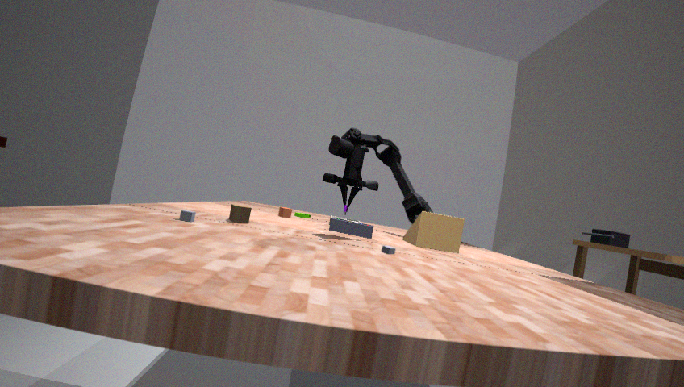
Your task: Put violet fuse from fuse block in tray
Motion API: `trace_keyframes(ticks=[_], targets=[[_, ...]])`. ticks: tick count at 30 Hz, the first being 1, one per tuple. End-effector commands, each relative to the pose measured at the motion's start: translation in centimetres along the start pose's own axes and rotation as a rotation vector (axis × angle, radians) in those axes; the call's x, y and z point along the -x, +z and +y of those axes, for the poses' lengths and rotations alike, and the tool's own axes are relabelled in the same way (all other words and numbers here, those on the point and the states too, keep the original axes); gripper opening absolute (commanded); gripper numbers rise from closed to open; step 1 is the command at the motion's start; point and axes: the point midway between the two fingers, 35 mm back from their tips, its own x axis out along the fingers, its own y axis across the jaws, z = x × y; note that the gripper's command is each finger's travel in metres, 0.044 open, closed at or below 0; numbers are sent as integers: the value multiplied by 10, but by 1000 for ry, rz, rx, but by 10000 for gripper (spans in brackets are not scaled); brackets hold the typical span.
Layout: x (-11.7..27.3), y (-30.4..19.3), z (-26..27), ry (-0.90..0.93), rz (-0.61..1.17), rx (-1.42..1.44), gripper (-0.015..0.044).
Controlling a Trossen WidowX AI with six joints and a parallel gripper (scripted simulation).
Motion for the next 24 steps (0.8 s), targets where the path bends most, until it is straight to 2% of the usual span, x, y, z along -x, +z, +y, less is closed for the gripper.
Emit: trace_keyframes(ticks=[1, 7, 24], targets=[[7, -1, 0, 0, 6, -2, 0], [9, 8, 4, -1, 9, -1, 0], [9, 125, 36, -2, 21, 2, 0]])
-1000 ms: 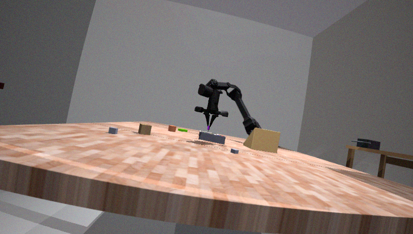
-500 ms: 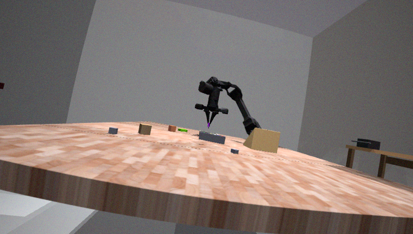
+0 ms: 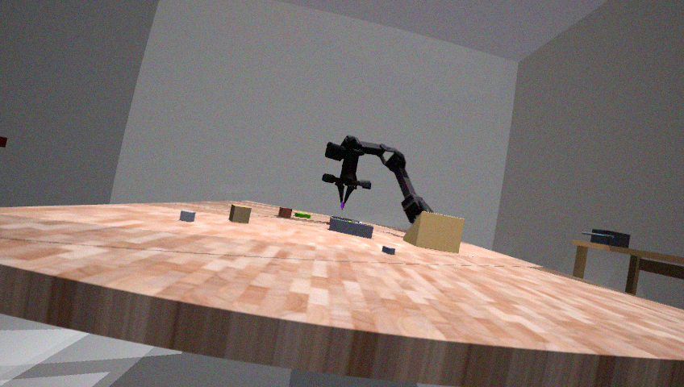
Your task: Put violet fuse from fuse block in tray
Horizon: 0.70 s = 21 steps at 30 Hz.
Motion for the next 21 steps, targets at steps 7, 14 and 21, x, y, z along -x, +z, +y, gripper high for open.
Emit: trace_keyframes(ticks=[7, 14, 21], targets=[[1, 69, 2, 8, -15, 2, 0], [2, 107, -4, 9, -30, 1, 0], [-3, 107, -4, 9, -30, 1, 0]])
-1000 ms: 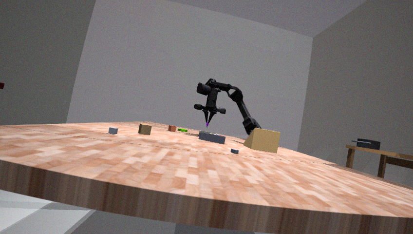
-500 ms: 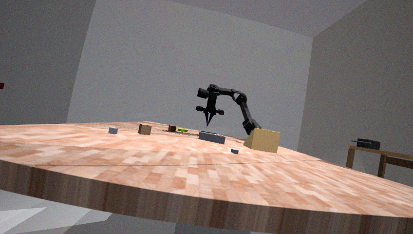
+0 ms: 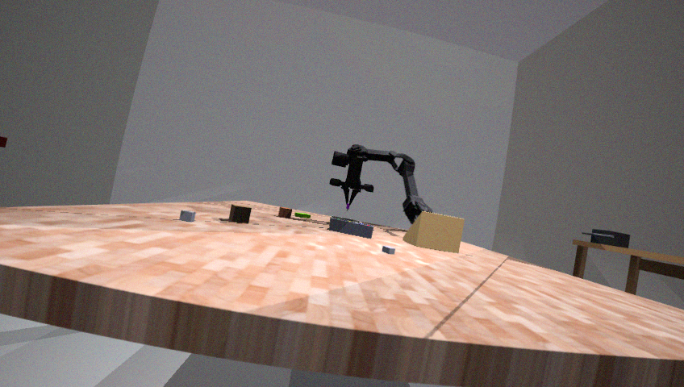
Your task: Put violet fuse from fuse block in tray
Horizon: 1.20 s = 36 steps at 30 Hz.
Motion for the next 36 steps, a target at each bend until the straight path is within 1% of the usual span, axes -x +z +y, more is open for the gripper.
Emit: trace_keyframes(ticks=[1, 22, 34, 35, 36], targets=[[-5, 2, 0, 2, -4, 2, 0], [-37, 2, 0, 4, -6, 1, 0], [-34, 2, 0, 0, -1, -2, 315], [-32, 2, 0, 0, -1, -1, 330], [-26, 1, 0, 0, -2, -1, 330]])
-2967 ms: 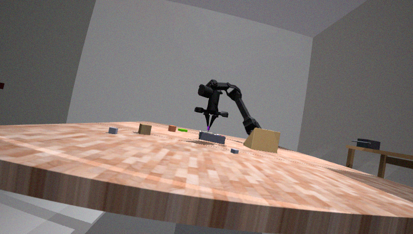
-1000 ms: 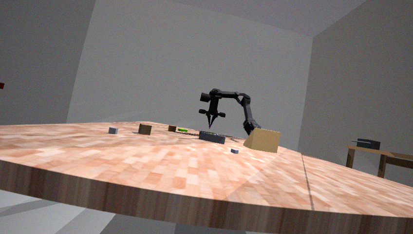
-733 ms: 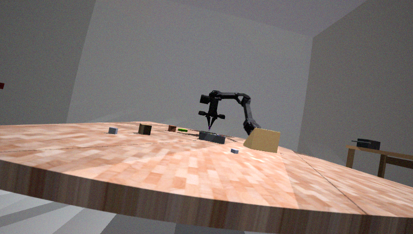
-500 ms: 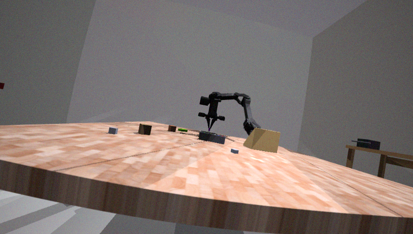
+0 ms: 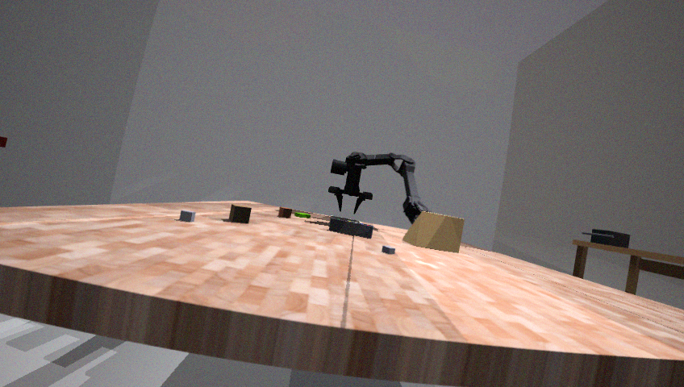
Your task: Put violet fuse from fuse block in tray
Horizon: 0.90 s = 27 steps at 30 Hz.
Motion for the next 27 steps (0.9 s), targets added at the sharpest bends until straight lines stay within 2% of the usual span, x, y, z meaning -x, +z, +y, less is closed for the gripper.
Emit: trace_keyframes(ticks=[1, 4, 27], targets=[[18, -1, 1, 5, 1, -1, 330], [36, 0, 1, 6, -2, 1, 330], [35, -1, 0, 3, 2, 4, 330]])
